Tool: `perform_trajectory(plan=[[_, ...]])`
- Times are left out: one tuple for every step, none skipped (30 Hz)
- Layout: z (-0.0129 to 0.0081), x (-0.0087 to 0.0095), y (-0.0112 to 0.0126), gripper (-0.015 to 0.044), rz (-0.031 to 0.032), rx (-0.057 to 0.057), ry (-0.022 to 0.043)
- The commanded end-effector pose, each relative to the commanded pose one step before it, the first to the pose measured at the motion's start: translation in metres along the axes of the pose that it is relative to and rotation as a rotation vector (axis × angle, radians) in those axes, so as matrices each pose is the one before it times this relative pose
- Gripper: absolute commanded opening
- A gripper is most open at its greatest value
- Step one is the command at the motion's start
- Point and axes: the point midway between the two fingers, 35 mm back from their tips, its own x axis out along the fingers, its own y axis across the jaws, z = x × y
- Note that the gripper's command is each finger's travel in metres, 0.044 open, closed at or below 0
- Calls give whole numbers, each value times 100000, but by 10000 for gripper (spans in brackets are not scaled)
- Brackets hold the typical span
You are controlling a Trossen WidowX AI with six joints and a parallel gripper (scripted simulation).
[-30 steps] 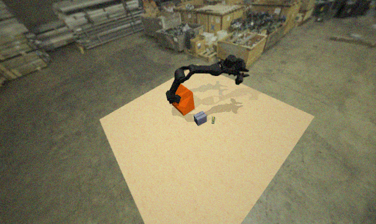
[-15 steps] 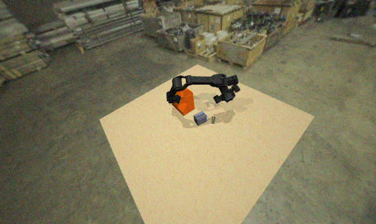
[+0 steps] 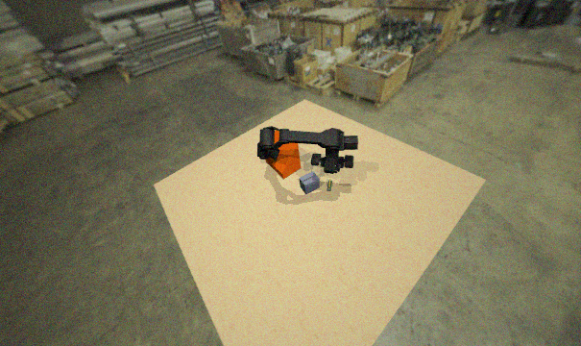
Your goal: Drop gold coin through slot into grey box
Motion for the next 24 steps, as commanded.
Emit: perform_trajectory(plan=[[194,2585,-632,161,-2597,-248,2],[0,0,0,161,0,0,0],[0,0,0,161,0,0,0],[0,0,0,161,0,0,0],[14,122,-19,161,-2,0,-4],[42,365,-60,161,-7,0,-13],[60,545,-100,161,-18,1,-25],[38,361,-73,161,-17,2,-20],[12,120,-25,161,-7,1,-7],[0,0,0,161,0,0,0],[1,26,2,161,0,-2,1],[2,79,6,161,-1,-6,4],[3,132,9,161,-2,-10,7],[3,160,10,161,-3,-12,8],[3,160,9,161,-4,-12,7],[3,160,8,161,-4,-12,7],[3,159,7,161,-5,-12,6],[3,159,7,161,-6,-12,6],[3,159,6,161,-6,-11,5],[3,159,5,161,-7,-11,5],[2,159,4,161,-7,-10,4],[2,158,4,161,-6,-8,2],[2,158,3,161,-6,-7,1],[2,158,3,161,-5,-5,-1]])
